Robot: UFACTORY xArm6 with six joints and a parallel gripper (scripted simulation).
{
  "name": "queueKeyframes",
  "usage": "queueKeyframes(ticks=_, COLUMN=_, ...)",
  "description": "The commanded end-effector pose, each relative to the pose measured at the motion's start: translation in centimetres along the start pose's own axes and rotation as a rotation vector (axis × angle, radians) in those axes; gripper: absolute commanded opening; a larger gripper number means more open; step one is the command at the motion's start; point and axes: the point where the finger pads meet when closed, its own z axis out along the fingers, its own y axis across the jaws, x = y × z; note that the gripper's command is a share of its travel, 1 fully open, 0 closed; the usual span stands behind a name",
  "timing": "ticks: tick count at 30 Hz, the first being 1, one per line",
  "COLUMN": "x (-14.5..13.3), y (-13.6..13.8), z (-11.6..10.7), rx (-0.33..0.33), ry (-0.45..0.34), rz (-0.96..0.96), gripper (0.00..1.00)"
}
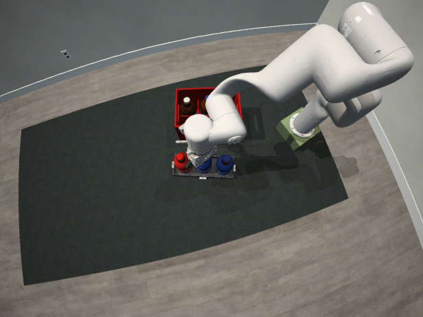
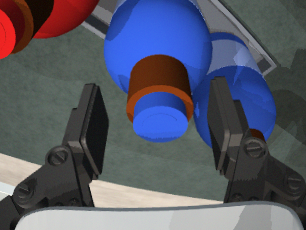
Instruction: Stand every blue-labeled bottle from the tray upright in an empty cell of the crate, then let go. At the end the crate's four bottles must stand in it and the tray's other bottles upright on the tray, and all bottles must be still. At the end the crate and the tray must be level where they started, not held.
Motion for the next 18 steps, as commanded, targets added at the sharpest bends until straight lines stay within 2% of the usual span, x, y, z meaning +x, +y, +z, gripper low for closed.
queueKeyframes(ticks=1, x=0.05, y=-0.14, z=-0.13, rx=0.004, ry=0.002, rz=0.000, gripper=0.65)
queueKeyframes(ticks=11, x=0.05, y=-0.14, z=-0.13, rx=0.004, ry=0.002, rz=0.000, gripper=0.65)
queueKeyframes(ticks=12, x=0.05, y=-0.14, z=-0.13, rx=0.004, ry=0.002, rz=0.000, gripper=0.00)
queueKeyframes(ticks=18, x=0.05, y=-0.14, z=-0.13, rx=0.004, ry=0.002, rz=0.000, gripper=0.00)
